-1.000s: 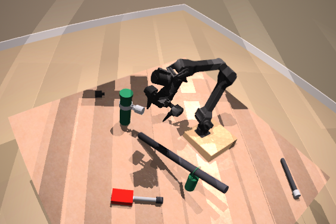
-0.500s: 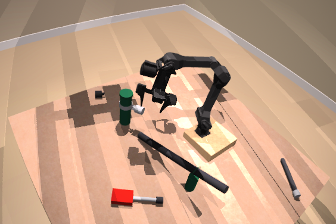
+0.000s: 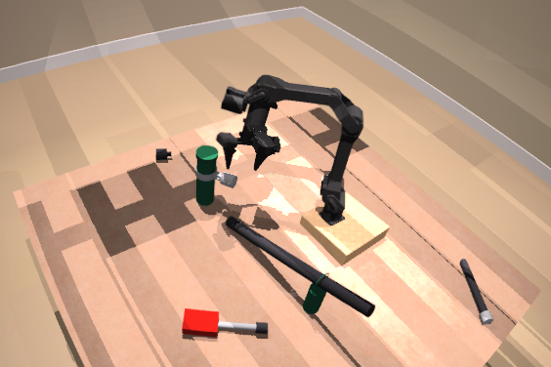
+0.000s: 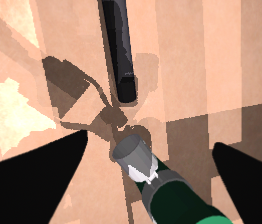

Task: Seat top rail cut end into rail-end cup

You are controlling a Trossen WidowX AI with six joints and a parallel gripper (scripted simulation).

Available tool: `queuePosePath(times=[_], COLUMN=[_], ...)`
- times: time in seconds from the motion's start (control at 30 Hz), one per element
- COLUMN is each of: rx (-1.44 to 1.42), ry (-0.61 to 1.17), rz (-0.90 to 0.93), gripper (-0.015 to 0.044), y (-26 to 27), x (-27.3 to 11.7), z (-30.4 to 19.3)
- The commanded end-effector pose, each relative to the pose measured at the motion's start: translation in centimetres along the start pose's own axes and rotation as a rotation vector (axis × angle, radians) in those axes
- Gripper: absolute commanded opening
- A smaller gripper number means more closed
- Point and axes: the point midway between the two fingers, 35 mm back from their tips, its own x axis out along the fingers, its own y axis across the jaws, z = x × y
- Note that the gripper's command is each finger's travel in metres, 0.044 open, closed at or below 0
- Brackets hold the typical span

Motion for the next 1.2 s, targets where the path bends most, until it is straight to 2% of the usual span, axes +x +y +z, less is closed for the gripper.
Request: queuePosePath(times=[0.0, 0.1, 0.7, 1.0, 1.17], rx=[-0.605, -0.709, -0.709, -0.703, -0.703], ry=[-0.057, -0.052, -0.052, -0.048, -0.048], rz=[-0.115, -0.121, -0.121, -0.119, -0.118], gripper=[0.0440, 0.0440, 0.0440, 0.0440, 0.0440], y=[0.7, 0.7, 0.7, 2.3, 2.3], x=[-1.9, -1.9, -1.9, 2.9, 3.1], z=[-4.7, -4.9, -4.9, -6.2, -6.2])
